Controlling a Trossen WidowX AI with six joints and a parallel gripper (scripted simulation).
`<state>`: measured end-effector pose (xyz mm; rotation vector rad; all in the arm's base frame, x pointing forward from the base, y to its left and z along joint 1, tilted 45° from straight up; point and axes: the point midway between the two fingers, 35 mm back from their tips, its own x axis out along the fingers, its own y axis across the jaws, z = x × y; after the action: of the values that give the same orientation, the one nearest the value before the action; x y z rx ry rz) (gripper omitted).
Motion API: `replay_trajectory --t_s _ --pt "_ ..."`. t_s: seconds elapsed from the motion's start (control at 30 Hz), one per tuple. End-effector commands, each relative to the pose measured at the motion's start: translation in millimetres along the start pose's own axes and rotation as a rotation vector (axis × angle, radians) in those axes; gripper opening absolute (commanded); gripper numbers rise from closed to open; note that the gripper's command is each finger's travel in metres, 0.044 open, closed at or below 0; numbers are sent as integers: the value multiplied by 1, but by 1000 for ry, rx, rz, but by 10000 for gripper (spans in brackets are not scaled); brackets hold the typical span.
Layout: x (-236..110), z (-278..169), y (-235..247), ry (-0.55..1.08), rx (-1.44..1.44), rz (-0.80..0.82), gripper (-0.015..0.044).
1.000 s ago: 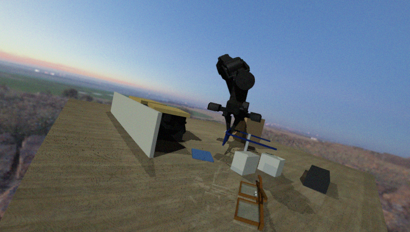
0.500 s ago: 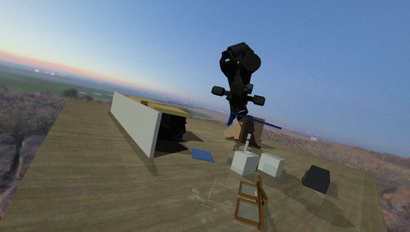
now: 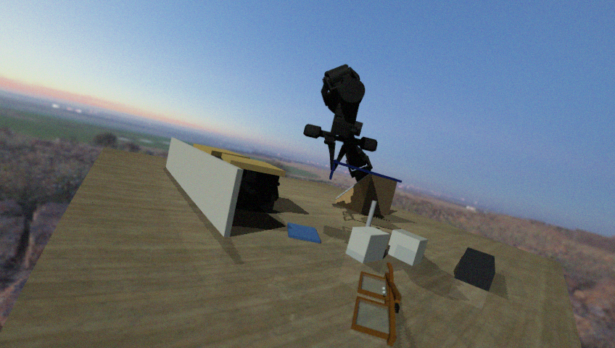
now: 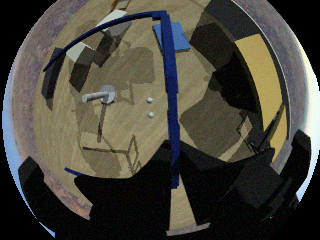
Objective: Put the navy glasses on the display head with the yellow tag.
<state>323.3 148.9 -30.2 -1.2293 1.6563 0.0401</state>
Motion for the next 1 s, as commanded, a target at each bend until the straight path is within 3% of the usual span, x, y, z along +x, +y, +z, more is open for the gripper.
replay_trajectory --t_s 0.0,0.97 --pt "1 -16 -10 5 -50 -2 0" --pt "11 -129 -46 16 -356 -4 0"
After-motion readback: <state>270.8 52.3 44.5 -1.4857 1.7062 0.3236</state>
